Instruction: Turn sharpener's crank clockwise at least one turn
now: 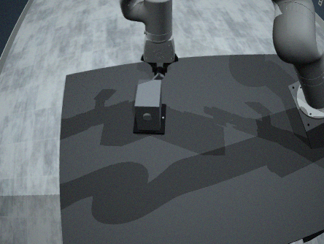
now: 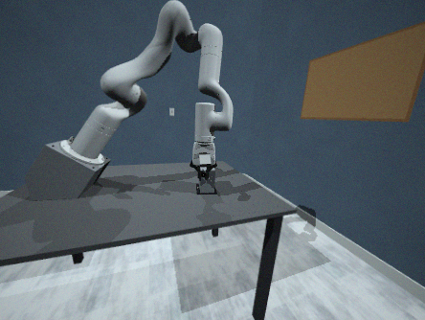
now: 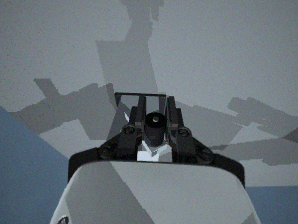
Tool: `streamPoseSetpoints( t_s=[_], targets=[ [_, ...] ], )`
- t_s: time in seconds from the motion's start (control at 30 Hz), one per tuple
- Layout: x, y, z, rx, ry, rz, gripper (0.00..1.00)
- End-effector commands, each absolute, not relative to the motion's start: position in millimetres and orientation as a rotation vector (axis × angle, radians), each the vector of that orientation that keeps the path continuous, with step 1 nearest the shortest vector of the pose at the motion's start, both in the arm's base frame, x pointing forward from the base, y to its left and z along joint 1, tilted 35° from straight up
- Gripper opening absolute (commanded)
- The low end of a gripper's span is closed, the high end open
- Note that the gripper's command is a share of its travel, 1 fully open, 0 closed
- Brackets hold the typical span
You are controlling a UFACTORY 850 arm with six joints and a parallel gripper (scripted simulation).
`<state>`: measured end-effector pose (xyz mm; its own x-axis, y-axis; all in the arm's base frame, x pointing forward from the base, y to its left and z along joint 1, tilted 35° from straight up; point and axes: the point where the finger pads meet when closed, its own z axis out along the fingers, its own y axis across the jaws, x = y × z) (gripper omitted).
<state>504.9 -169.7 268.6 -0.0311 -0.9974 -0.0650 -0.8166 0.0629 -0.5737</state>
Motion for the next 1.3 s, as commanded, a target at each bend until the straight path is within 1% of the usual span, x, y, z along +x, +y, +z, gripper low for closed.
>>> streamPoseSetpoints(
  t_s=[0.0, 0.33, 1.27],
  targets=[
    [508, -170, 276, -1.806, 1.9, -0.531, 0.0],
    [517, -171, 288, -1.806, 1.9, -0.531, 0.0],
    [524, -172, 293, -1.806, 1.9, -0.531, 0.0]
  ],
)
